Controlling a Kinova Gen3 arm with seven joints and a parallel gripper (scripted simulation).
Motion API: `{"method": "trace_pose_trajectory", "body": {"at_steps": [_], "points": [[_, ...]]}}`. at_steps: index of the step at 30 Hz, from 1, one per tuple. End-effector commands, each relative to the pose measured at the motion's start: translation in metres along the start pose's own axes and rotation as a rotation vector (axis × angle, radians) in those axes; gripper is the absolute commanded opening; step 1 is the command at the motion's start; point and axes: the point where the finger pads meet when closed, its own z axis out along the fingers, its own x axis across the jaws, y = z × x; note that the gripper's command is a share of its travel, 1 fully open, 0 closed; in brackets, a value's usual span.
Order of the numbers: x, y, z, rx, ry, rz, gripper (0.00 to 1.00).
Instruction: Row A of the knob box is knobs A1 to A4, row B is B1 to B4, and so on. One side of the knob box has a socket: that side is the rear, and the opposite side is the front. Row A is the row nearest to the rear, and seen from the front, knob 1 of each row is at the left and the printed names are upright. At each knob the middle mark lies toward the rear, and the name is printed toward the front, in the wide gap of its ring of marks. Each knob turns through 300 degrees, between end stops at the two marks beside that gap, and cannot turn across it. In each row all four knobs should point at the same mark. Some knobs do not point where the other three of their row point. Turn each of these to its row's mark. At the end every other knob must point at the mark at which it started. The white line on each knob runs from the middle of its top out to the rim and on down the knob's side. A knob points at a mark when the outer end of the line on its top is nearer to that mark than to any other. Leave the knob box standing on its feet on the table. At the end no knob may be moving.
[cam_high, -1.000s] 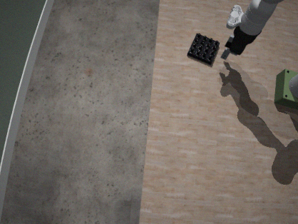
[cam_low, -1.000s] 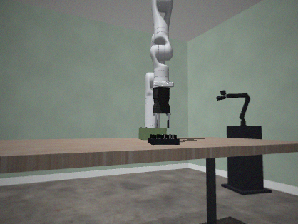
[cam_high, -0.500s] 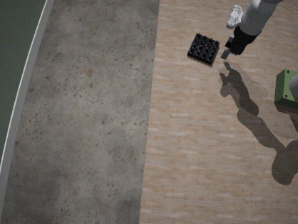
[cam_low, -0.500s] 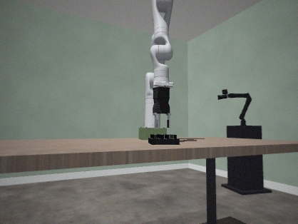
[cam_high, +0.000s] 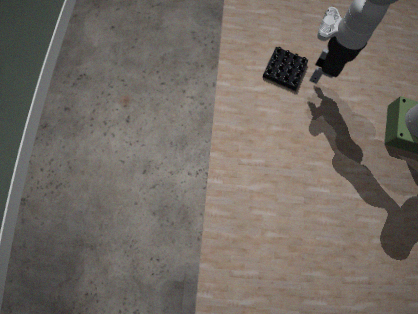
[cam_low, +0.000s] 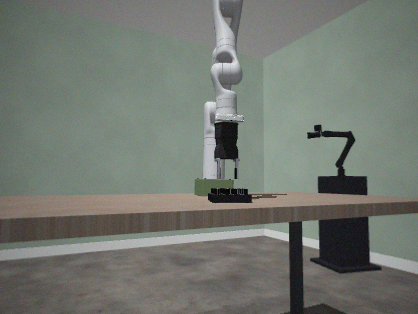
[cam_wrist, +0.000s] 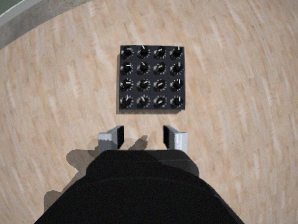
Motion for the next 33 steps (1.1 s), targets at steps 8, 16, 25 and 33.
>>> {"method": "trace_pose_trajectory", "body": {"at_steps": [8,16,25,33], "points": [[0.0000,-0.0013,-0.0008,0.008,-0.002,0.006,1.00],[0.0002,-0.0022,-0.0009,0.009,-0.002,0.011,1.00],[0.0026,-0.0056,-0.0004,0.002,-0.001,0.102,1.00],[0.0060,-0.0101,0.0003,-0.007,0.001,0.245,1.00]]}}
